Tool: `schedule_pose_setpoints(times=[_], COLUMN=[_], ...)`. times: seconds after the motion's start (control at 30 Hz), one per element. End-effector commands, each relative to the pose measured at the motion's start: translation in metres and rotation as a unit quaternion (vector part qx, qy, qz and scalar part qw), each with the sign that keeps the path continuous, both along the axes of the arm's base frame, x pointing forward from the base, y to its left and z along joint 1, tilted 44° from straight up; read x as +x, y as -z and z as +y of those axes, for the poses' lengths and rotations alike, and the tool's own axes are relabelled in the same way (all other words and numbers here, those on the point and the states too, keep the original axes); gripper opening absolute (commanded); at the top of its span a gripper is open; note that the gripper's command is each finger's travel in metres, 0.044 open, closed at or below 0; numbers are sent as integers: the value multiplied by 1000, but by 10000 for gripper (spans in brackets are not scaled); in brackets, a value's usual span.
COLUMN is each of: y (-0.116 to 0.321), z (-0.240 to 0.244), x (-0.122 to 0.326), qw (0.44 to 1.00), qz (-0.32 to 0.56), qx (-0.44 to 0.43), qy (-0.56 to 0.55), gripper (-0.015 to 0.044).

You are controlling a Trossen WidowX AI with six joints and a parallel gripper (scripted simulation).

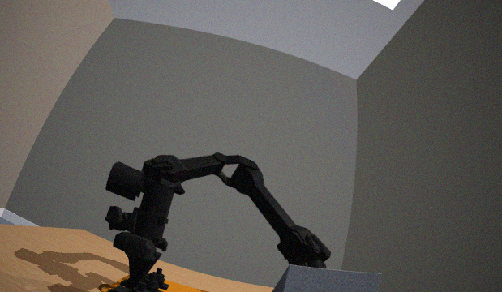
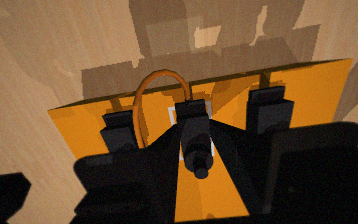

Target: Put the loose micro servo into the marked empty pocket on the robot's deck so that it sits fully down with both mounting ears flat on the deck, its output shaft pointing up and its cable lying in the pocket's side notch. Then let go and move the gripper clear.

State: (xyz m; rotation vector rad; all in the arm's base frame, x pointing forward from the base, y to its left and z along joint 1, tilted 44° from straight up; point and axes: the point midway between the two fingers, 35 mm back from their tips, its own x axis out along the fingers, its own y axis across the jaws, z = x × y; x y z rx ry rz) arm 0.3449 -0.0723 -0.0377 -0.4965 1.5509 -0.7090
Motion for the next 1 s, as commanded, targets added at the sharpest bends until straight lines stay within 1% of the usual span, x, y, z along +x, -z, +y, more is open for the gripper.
schedule_pose_setpoints(times=[0.0, 0.03, 0.27, 0.37, 0.47, 0.67, 0.8, 0.97], y=[3, 3, 2, -3, -21, -23, -29, -54], z=[-2, -2, -1, 4, 20, 23, 35, 69], x=[0, 0, -1, 0, 0, -2, -16, -65], qw=[1000, 1000, 1000, 1000, 1000, 1000, 1000, 1000], qz=[1, 1, 1, 1, 1, 1, 2, 5], qx=[-1, -1, -1, -1, 0, 0, 2, 7], qy=[-4, -4, -4, -4, -4, -4, -6, -7], gripper=[0, 0, 184, 187, 187, 187, 292, 424])
